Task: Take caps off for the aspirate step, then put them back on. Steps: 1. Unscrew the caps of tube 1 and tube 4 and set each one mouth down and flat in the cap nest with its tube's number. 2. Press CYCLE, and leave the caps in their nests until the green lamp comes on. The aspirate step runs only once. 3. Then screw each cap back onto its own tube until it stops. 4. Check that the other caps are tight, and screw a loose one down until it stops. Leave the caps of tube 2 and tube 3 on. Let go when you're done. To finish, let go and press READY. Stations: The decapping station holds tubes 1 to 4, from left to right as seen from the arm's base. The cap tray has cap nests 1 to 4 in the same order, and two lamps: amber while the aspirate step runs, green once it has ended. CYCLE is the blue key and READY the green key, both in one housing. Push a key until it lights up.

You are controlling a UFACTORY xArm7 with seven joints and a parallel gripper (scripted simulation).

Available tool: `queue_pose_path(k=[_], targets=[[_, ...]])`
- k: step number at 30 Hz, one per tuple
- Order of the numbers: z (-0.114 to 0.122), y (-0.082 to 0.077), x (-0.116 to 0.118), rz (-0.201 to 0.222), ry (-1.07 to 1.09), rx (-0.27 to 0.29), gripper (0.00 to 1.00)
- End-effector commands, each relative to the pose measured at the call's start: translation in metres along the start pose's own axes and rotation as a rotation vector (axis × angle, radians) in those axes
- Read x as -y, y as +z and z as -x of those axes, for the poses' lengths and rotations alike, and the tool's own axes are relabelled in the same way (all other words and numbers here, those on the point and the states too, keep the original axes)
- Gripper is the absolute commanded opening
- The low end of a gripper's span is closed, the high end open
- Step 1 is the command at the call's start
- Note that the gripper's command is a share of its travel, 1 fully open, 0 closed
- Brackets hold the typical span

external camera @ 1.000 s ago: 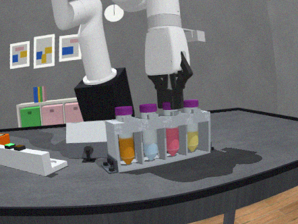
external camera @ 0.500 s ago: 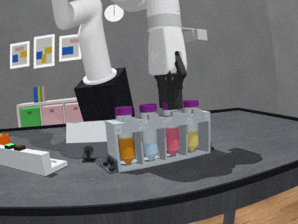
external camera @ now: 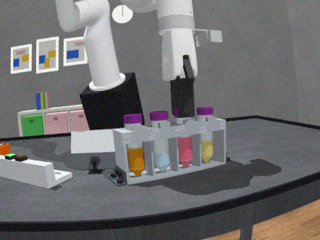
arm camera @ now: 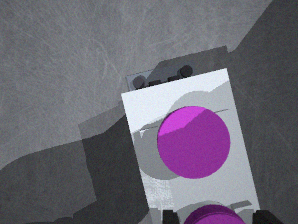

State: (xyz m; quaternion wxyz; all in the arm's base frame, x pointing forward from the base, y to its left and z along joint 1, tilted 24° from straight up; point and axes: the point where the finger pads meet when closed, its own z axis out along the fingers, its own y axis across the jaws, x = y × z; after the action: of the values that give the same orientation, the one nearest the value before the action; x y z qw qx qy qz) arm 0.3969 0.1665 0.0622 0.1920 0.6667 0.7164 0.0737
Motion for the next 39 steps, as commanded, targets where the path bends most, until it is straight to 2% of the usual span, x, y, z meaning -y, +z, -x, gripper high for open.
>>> queue_pose_path(k=[1,8,25,30,32,34,36,39], targets=[[-0.002,-0.002,-0.002,0.008,0.004,-0.003,0.46],[-0.002,-0.002,-0.002,0.007,0.004,-0.003,0.46],[-0.002,-0.047,-0.002,0.008,0.004,-0.003,0.46],[-0.002,-0.047,-0.002,0.008,0.004,-0.003,0.46],[0.015,-0.047,-0.006,0.008,-0.163,-0.002,0.46],[0.015,-0.047,-0.006,0.008,-0.163,-0.002,0.46],[0.031,-0.047,-0.01,0.008,-0.329,-0.001,0.46],[0.045,-0.047,-0.013,0.01,-0.442,0.001,0.46]])
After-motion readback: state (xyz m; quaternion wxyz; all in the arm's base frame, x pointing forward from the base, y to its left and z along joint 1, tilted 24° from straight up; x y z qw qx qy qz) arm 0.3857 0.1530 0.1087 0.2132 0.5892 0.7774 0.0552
